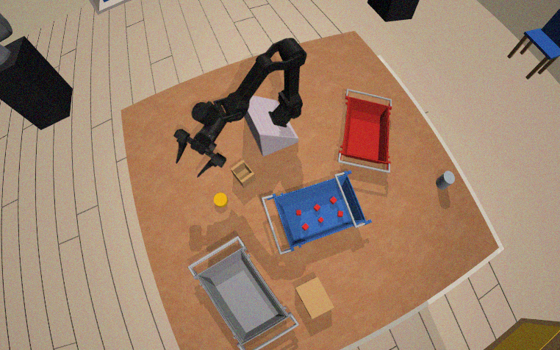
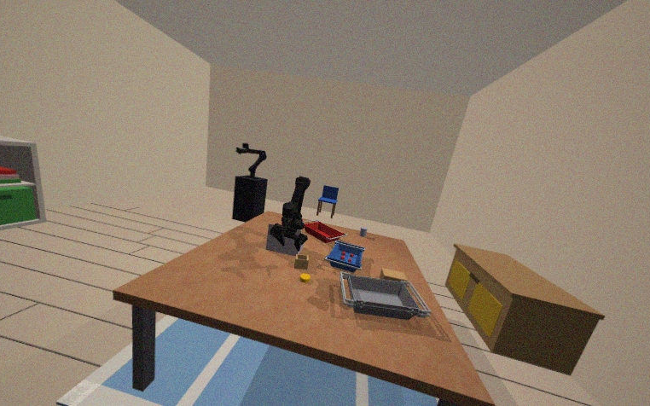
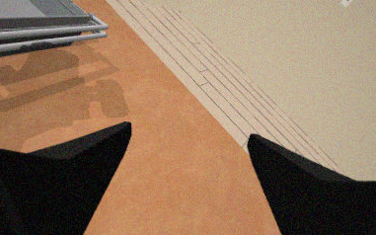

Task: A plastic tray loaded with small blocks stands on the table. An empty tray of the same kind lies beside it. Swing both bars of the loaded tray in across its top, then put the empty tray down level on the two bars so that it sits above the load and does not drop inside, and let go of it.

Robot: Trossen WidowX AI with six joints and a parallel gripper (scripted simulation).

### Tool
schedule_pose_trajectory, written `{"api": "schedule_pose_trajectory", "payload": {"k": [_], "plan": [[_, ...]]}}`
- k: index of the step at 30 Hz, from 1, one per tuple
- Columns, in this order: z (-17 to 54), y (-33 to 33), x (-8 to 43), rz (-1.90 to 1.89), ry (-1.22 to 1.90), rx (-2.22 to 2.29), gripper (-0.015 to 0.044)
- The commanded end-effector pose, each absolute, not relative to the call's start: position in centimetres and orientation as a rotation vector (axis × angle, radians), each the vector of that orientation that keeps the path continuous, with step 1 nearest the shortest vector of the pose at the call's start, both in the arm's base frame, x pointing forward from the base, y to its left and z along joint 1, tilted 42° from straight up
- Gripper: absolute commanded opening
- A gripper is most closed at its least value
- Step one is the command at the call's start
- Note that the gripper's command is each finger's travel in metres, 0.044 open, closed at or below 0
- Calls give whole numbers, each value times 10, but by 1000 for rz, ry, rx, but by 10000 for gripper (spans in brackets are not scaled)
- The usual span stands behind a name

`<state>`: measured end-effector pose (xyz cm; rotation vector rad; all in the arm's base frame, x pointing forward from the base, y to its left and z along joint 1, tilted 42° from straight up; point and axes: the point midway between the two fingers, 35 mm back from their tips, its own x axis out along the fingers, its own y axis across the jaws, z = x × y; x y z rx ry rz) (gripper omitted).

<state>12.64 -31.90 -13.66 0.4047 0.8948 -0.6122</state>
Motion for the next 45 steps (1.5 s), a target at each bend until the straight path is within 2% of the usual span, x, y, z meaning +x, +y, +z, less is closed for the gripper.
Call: {"api": "schedule_pose_trajectory", "payload": {"k": [1,7,12,14,15,17,29,45], "plan": [[-137,-319,126,-612,895,405,374],[-135,-321,127,-612,895,405,216],[-102,-350,130,-613,895,404,85],[-90,-359,131,-613,895,404,83],[-117,-337,129,-603,909,424,83],[-119,-336,140,-564,926,420,83],[-126,-273,282,22,1198,462,83],[-87,-160,362,482,1483,547,83]]}}
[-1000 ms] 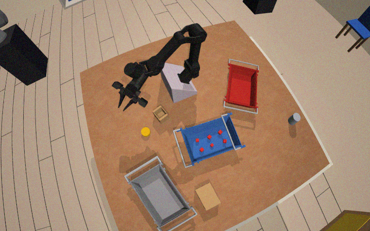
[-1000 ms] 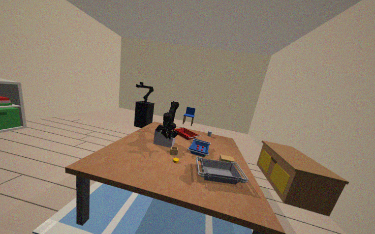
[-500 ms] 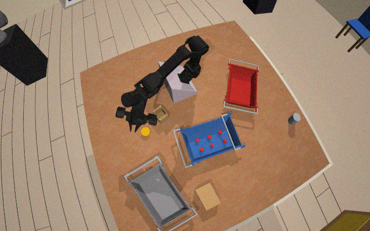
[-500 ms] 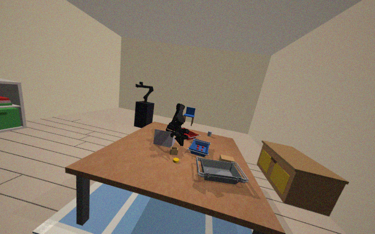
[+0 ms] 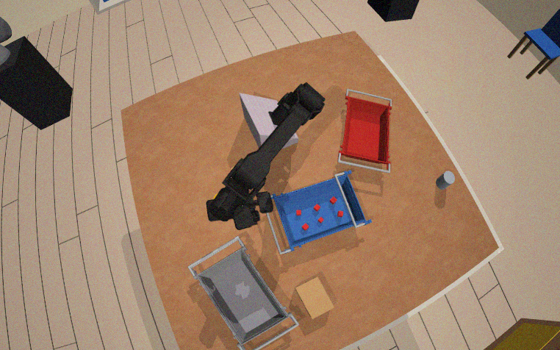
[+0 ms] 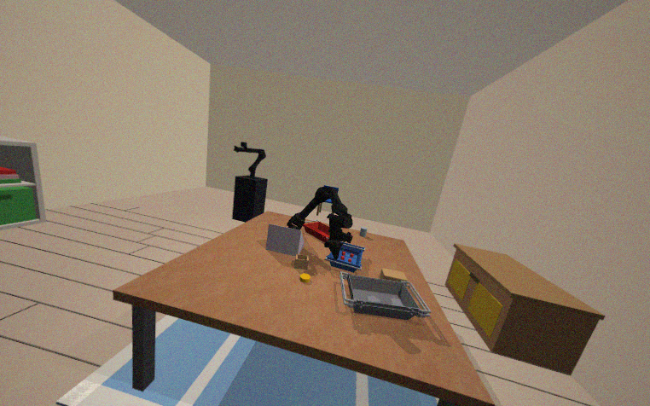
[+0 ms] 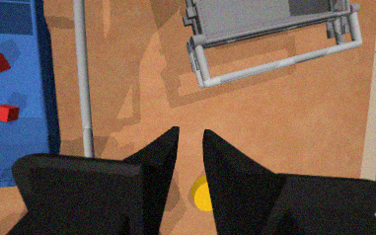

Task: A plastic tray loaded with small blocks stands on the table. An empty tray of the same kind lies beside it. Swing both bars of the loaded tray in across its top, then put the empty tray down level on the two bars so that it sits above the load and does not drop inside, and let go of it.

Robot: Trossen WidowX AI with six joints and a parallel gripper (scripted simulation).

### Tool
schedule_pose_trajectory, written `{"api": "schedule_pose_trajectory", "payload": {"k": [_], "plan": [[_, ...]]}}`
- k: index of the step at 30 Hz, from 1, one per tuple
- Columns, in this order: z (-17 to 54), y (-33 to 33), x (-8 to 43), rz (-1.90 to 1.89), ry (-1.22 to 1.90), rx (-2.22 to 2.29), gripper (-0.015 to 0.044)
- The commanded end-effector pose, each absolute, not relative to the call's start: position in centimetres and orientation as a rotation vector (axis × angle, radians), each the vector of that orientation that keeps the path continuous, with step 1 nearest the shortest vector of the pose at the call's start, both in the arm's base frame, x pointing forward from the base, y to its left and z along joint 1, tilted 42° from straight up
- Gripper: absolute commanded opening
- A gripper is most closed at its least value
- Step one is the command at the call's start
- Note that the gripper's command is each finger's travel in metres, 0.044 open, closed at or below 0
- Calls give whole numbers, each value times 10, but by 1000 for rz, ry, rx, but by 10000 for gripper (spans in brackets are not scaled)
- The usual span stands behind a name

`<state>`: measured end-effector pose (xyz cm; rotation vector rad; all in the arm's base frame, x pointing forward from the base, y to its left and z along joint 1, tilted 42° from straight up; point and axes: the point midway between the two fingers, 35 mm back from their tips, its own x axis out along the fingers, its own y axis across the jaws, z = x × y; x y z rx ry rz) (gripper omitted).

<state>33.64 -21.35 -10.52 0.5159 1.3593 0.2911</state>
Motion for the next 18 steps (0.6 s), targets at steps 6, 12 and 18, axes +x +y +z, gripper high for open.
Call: {"api": "schedule_pose_trajectory", "payload": {"k": [6,12,18], "plan": [[-73,-131,373,572,1553,561,83],[-73,-131,373,572,1553,561,83],[-83,-122,373,572,1553,561,83]]}}
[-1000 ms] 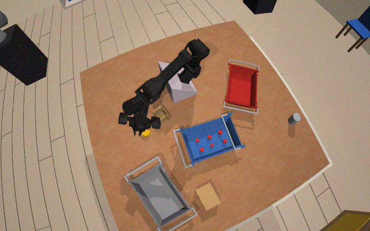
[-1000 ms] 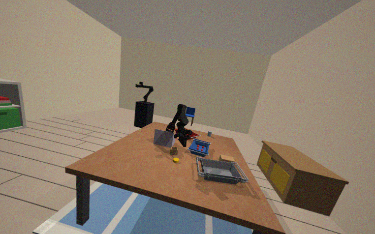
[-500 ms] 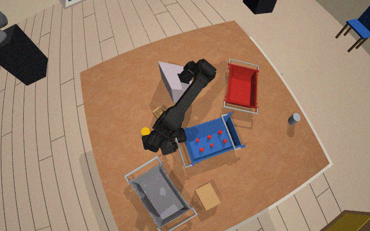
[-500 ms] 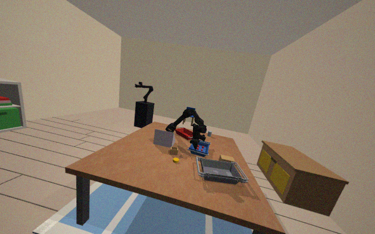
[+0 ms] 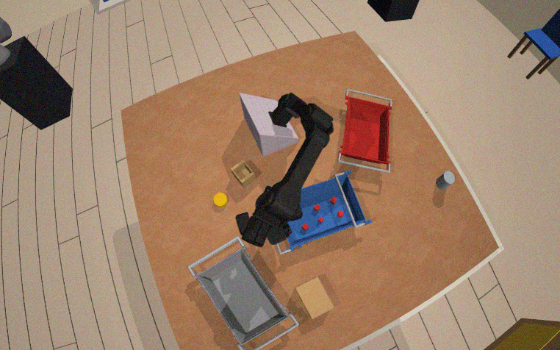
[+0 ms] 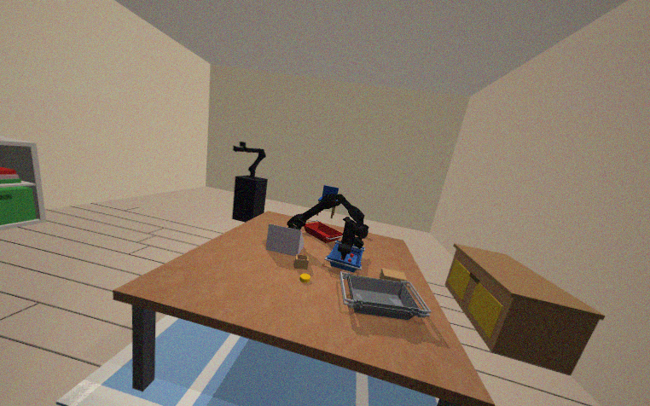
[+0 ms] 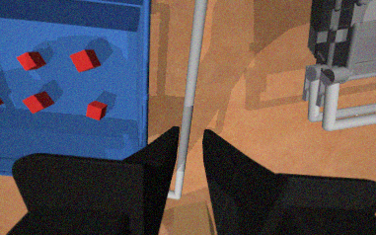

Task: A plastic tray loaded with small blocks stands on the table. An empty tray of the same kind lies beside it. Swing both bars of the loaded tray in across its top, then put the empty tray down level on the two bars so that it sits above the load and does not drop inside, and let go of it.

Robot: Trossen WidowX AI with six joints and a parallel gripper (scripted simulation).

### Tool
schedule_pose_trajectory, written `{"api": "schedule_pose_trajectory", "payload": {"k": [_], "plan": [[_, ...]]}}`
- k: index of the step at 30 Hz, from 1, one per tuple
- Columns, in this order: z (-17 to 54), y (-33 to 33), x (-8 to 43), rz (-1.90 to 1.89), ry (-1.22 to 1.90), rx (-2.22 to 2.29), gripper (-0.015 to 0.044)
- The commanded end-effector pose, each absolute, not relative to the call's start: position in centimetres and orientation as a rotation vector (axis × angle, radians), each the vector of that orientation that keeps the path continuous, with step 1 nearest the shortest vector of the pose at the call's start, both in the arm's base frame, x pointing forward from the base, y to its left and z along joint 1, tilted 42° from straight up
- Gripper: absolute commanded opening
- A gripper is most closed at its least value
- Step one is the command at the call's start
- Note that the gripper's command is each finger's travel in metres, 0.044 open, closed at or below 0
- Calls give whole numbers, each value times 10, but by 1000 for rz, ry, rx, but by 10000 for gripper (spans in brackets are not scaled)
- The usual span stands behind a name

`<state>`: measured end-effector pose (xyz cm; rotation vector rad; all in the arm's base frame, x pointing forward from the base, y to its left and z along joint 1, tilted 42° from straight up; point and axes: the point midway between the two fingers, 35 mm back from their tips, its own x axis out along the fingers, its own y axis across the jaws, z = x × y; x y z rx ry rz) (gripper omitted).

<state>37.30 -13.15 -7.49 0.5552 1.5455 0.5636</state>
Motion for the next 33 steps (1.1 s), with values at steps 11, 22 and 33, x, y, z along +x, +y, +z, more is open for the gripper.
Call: {"api": "schedule_pose_trajectory", "payload": {"k": [11,22,33], "plan": [[-116,-93,370,574,1552,562,83],[-104,-94,371,574,1552,563,83],[-73,-91,372,575,1553,563,83]]}}
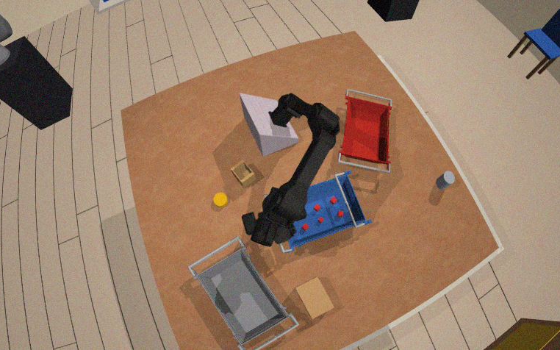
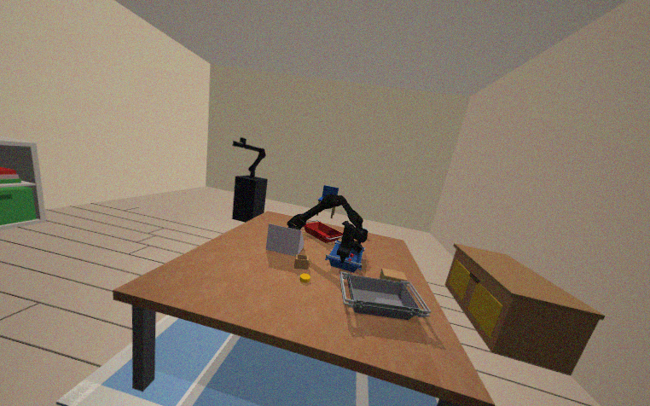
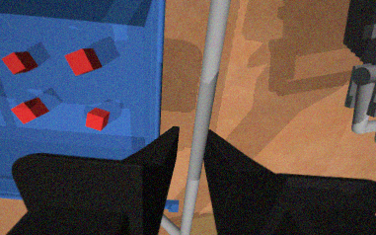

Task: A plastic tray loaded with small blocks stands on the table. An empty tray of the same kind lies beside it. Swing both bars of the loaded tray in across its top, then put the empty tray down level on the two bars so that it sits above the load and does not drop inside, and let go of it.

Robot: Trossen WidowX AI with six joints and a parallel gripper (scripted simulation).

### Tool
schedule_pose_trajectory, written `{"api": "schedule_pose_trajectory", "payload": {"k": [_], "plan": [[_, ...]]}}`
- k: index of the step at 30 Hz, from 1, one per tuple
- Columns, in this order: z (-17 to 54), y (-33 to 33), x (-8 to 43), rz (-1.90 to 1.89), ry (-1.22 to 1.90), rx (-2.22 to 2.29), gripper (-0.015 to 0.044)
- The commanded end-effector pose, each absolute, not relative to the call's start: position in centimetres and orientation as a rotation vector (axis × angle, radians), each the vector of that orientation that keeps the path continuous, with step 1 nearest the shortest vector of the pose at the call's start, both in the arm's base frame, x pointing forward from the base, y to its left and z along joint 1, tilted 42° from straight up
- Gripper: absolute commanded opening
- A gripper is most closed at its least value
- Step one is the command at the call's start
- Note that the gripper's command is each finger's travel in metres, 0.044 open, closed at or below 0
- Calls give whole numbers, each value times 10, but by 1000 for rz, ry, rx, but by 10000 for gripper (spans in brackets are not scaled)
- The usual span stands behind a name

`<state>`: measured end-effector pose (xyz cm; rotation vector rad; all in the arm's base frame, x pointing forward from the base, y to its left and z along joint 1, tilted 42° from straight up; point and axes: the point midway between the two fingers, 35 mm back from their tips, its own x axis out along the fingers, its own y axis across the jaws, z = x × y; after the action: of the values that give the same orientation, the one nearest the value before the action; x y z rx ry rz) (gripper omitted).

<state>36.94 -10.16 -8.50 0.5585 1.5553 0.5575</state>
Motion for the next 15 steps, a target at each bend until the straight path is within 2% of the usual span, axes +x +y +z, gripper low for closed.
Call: {"api": "schedule_pose_trajectory", "payload": {"k": [1,15], "plan": [[-71,-89,372,575,1553,564,83],[-58,-44,371,578,1552,566,83]]}}
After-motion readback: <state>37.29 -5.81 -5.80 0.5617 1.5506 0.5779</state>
